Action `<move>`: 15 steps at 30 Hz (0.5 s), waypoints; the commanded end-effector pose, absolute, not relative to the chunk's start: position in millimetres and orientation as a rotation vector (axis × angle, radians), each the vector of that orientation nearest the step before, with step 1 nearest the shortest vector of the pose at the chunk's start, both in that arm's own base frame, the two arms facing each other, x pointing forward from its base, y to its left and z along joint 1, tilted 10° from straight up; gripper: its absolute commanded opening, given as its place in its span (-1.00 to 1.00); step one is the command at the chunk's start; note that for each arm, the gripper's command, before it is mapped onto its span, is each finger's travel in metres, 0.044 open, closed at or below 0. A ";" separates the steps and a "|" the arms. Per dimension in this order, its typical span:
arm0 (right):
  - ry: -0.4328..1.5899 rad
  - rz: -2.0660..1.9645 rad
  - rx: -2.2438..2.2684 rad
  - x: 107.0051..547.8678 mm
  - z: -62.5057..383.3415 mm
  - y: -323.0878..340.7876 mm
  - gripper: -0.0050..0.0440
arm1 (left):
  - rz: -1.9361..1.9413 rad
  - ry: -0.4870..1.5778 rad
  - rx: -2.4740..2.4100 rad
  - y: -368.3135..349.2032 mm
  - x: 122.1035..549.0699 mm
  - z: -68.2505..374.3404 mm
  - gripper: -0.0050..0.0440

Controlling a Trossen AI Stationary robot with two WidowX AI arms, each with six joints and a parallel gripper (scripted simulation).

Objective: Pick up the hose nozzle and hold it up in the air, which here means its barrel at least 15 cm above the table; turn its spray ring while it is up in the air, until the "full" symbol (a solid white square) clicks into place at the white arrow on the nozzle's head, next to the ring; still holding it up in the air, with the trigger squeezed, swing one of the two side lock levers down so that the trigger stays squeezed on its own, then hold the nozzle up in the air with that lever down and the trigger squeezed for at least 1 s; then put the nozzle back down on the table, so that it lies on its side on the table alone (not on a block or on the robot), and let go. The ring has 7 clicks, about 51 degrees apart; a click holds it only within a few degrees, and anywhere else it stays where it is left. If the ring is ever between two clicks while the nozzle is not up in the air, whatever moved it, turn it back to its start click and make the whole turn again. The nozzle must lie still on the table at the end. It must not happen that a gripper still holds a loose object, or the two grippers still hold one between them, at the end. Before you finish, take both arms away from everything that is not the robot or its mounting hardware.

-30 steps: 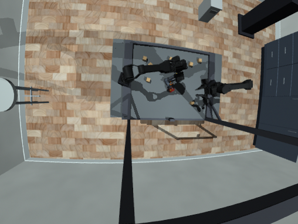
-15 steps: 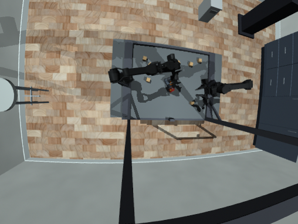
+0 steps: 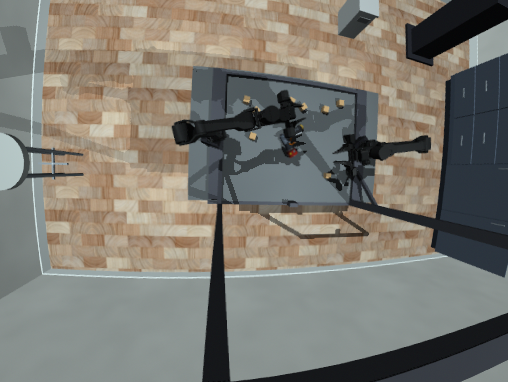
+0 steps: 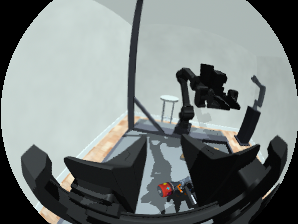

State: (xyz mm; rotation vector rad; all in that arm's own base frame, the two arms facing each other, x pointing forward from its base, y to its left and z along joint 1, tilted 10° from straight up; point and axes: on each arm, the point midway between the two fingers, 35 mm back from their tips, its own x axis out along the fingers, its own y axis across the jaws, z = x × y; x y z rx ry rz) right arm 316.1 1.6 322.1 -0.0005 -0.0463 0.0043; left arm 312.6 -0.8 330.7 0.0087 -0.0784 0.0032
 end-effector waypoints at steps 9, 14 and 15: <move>-0.065 0.007 0.001 314.7 329.2 2.0 -0.09 | 0.001 -0.054 0.007 -1.3 316.0 325.9 0.18; -0.065 0.007 0.001 314.7 329.2 2.0 -0.09 | 0.000 -0.056 0.006 -1.5 316.0 327.1 0.18; -0.065 0.007 0.001 314.7 329.2 2.0 -0.09 | 0.000 -0.057 0.006 -1.6 316.0 327.6 0.18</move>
